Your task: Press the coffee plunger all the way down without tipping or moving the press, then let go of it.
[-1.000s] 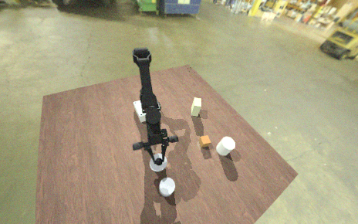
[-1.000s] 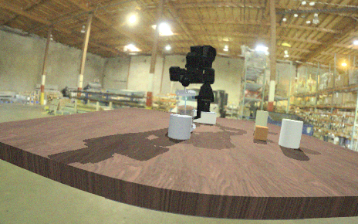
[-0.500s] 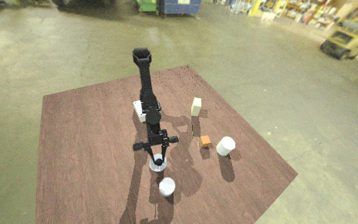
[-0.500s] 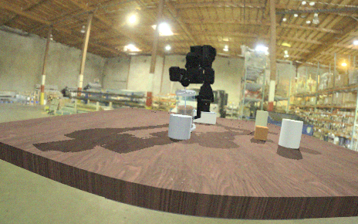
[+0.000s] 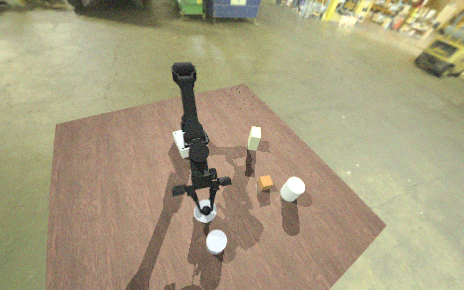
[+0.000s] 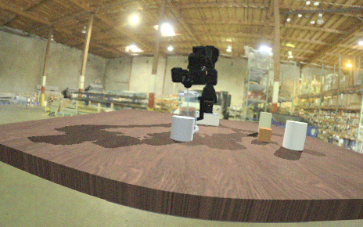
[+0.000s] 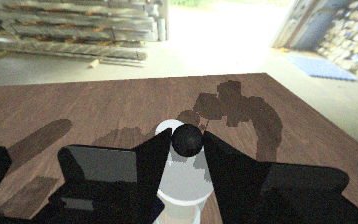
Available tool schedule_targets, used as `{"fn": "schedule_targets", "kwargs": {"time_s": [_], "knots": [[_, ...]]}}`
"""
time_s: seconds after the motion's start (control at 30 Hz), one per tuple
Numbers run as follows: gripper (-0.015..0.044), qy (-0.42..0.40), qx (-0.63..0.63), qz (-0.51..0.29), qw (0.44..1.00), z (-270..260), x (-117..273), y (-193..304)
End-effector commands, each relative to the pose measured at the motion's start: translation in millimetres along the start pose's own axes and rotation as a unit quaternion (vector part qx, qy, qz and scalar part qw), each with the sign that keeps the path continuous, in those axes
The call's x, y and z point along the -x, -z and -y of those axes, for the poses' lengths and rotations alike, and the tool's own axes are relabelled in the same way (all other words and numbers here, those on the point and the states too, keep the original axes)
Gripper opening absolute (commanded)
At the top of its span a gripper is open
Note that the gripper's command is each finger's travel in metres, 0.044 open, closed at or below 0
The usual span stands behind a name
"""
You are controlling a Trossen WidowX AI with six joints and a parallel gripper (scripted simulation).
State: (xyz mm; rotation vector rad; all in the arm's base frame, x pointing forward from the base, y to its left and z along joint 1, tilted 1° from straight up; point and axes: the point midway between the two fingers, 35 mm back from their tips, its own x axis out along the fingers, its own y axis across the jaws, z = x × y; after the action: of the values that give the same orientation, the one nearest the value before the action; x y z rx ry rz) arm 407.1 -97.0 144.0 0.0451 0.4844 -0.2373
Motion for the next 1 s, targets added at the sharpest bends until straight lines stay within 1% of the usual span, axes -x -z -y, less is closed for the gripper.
{"fn": "schedule_targets", "kwargs": {"time_s": [0.0,0.57,0.97], "knots": [[0.0127,0.0,0.003,-0.009,1.0,0.0,-2.8,5.1],[0.0127,0.0,0.0,-0.001,1.0,0.0,-1.1,-0.2],[0.044,0.0,0.0,-0.001,1.0,0.0,-1.1,-0.2]]}}
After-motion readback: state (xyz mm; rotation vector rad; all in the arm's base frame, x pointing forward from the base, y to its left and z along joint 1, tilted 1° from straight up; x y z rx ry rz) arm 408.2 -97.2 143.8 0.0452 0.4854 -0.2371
